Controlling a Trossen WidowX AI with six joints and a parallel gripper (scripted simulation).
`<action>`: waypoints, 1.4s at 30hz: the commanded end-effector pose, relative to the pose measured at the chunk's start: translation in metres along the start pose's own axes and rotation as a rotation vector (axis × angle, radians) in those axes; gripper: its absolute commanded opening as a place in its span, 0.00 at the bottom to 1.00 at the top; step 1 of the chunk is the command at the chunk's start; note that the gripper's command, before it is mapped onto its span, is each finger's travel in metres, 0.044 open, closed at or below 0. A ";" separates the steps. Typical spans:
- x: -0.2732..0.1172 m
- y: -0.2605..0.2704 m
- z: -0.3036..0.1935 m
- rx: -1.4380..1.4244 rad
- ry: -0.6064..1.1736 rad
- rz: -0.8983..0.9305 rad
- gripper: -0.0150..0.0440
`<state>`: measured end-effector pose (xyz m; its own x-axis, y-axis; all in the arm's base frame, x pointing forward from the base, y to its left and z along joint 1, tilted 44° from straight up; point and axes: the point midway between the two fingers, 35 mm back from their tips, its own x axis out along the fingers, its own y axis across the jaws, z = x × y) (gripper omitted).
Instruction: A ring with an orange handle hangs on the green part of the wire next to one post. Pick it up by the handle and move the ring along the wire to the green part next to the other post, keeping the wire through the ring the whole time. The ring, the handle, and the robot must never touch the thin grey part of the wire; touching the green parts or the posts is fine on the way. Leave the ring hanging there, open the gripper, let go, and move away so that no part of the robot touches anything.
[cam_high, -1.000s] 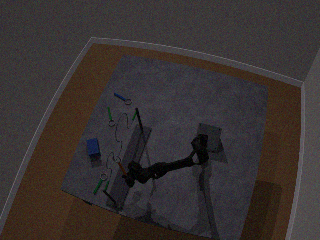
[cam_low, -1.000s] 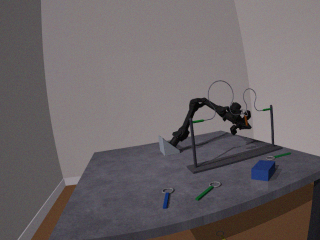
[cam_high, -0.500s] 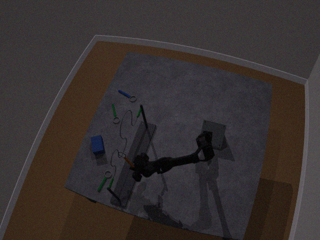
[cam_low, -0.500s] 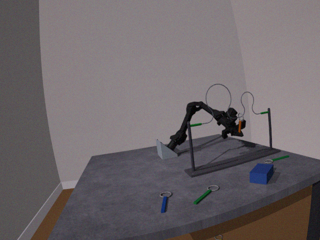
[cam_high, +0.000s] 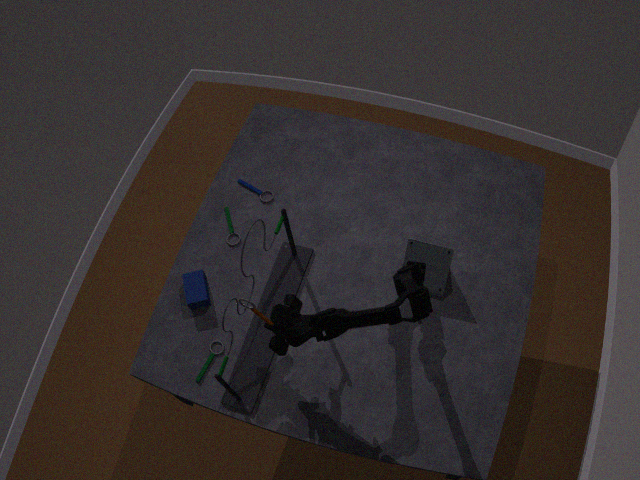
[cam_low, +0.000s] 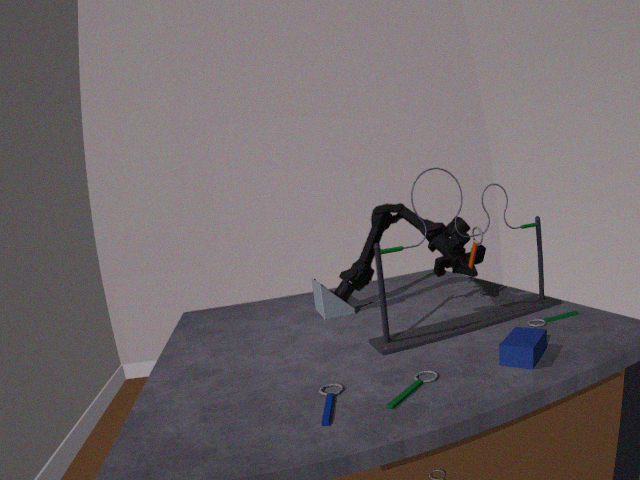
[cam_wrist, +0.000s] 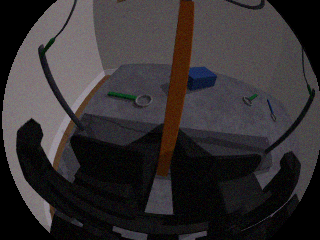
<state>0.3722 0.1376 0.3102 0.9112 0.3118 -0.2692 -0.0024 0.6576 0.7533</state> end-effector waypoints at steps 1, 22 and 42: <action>-0.002 -0.006 0.000 -0.019 0.001 -0.006 0.00; -0.004 -0.036 0.001 -0.094 0.005 -0.041 0.00; -0.013 -0.085 0.010 -0.351 0.024 -0.174 0.00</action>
<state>0.3669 0.0771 0.2596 0.9027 0.2049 -0.3785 0.0055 0.8739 0.4862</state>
